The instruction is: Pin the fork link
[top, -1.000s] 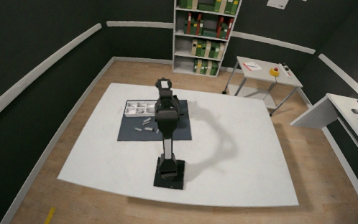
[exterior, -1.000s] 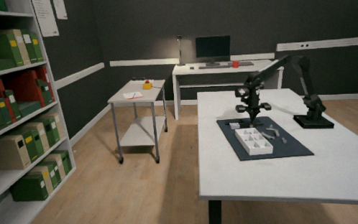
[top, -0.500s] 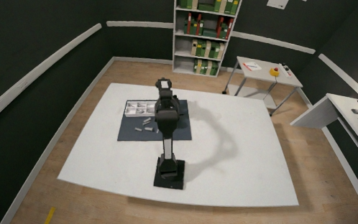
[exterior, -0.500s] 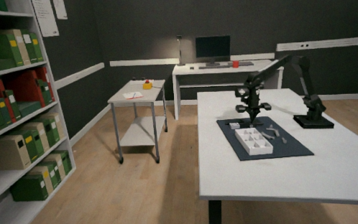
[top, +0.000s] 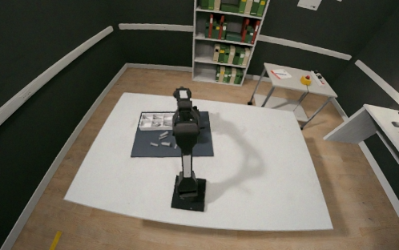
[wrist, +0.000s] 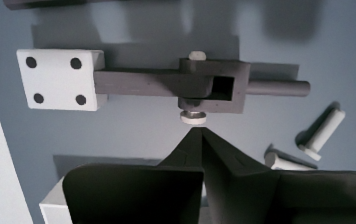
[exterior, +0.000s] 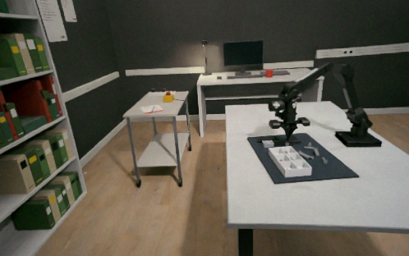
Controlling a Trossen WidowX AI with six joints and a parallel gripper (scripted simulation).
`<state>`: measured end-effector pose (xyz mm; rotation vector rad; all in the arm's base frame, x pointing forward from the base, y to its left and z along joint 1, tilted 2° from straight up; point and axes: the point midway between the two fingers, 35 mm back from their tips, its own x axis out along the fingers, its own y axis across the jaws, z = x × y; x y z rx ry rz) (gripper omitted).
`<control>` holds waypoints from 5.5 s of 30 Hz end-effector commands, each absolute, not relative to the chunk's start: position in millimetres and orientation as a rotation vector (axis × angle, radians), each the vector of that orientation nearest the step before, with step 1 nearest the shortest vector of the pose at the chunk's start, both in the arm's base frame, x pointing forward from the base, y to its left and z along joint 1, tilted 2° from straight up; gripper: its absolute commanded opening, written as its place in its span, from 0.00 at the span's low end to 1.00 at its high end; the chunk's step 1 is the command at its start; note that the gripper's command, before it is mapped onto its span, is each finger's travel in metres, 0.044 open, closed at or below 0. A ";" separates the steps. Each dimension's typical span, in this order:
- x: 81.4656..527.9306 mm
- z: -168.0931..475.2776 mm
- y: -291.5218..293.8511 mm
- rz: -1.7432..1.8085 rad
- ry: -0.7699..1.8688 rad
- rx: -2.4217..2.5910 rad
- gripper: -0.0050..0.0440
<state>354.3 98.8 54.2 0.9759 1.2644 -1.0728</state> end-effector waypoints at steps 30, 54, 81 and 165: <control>356.6 63.7 110.0 -1.035 1.282 1.026 0.00; 355.0 59.3 117.7 -1.043 1.290 1.018 0.00; 351.1 49.2 115.7 -1.054 1.298 1.009 0.00; 351.6 14.7 113.8 -1.053 1.297 1.010 0.00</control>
